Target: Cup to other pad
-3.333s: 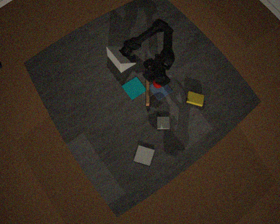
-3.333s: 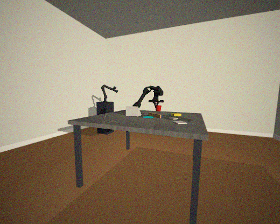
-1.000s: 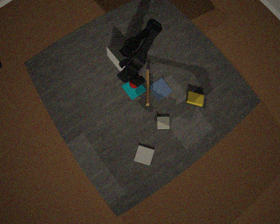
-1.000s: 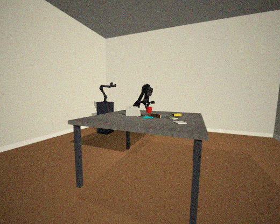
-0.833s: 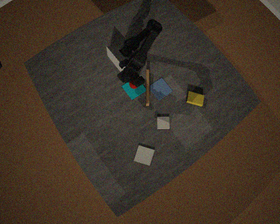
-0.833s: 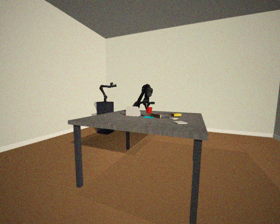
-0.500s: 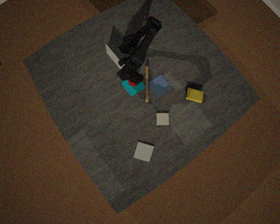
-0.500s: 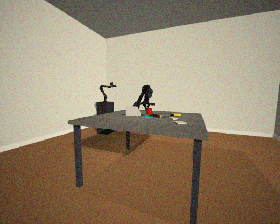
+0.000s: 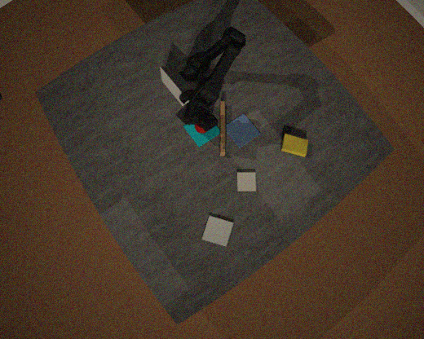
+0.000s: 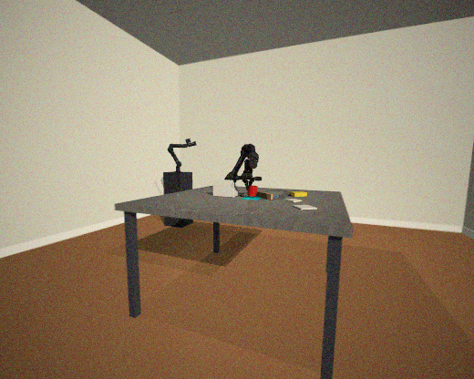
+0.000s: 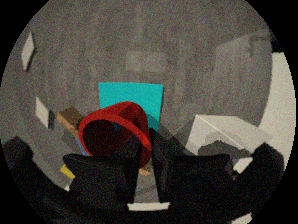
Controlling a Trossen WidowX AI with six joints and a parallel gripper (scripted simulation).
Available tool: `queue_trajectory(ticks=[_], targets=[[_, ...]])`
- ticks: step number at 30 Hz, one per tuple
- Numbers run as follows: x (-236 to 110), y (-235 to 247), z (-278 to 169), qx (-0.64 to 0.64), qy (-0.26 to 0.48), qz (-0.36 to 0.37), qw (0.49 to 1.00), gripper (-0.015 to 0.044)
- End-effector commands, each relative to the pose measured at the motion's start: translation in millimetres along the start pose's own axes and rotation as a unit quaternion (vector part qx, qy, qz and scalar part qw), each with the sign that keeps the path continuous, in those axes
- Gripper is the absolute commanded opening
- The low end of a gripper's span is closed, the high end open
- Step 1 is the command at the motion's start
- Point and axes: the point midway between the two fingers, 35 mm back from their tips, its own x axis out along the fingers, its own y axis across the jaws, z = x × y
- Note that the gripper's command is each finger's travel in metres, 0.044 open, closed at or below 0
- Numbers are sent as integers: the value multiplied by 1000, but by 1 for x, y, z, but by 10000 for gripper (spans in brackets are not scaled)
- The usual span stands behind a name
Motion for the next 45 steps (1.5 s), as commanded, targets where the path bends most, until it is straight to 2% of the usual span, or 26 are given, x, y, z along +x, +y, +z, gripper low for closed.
queue_trajectory(ticks=[1,21,26,45], targets=[[6,-1,-1,4,4,0,1000,0],[11,-1,-1,0,1,0,1000,0],[11,-1,-1,0,1,0,1000,128],[-6,0,0,2,1,0,1000,128]])
